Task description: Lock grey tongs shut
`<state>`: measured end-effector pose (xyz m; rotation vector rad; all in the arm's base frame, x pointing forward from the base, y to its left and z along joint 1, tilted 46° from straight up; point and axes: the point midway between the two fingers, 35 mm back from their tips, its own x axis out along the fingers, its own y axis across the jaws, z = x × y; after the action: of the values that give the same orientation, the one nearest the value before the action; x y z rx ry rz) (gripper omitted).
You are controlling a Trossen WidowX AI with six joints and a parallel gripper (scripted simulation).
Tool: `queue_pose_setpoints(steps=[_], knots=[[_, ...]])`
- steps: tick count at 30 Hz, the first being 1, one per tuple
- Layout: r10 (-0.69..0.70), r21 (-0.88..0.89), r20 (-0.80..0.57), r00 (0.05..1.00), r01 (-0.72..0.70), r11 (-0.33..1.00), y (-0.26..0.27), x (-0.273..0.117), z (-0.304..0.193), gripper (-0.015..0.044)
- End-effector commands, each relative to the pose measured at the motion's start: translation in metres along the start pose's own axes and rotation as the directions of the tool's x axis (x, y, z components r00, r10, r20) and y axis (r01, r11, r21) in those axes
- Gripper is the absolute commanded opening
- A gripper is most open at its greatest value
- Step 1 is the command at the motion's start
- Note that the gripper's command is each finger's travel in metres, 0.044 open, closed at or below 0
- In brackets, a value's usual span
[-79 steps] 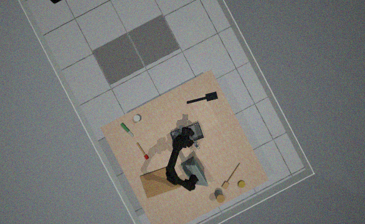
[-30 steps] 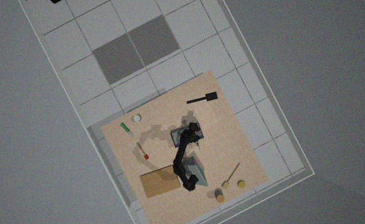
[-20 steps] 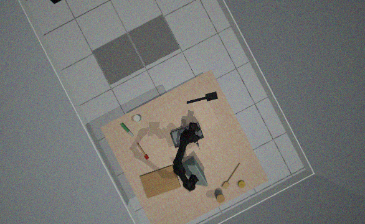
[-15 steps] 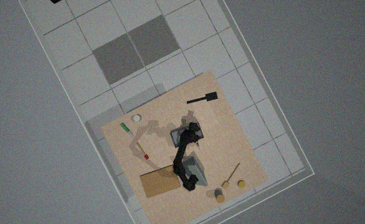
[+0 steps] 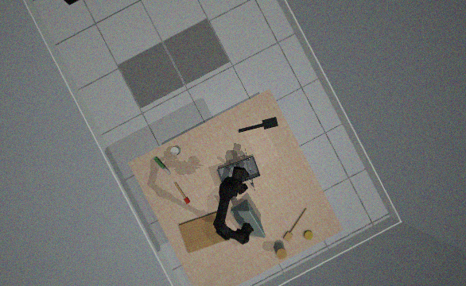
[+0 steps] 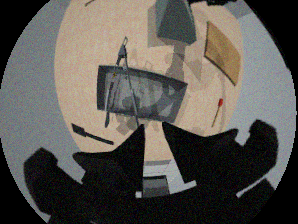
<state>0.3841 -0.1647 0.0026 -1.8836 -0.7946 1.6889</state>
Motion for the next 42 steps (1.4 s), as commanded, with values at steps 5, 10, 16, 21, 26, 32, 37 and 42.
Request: queue_pose_setpoints(steps=[5, 10, 16, 21, 26, 32, 37, 42], knots=[[0.011, -0.009, -0.010, 1.000, -0.011, 1.000, -0.001, -0.004, -0.002, 0.0349], [0.006, -0.002, -0.004, 1.000, -0.006, 1.000, 0.002, 0.000, 0.000, 0.0440], [0.004, 0.110, 0.022, 1.000, -0.006, 0.994, 0.047, 0.033, 0.038, 0.0440], [-0.002, 0.186, 0.040, 0.999, -0.005, 0.982, 0.072, 0.057, 0.069, 0.0440], [-0.002, 0.186, 0.040, 0.999, -0.005, 0.982, 0.073, 0.057, 0.069, 0.0440], [-0.002, 0.186, 0.040, 0.999, -0.006, 0.982, 0.073, 0.058, 0.069, 0.0440], [-0.002, 0.186, 0.040, 0.999, -0.006, 0.982, 0.074, 0.064, 0.068, 0.0440], [-0.001, 0.186, 0.040, 0.999, -0.006, 0.982, 0.074, 0.073, 0.068, 0.0440]])
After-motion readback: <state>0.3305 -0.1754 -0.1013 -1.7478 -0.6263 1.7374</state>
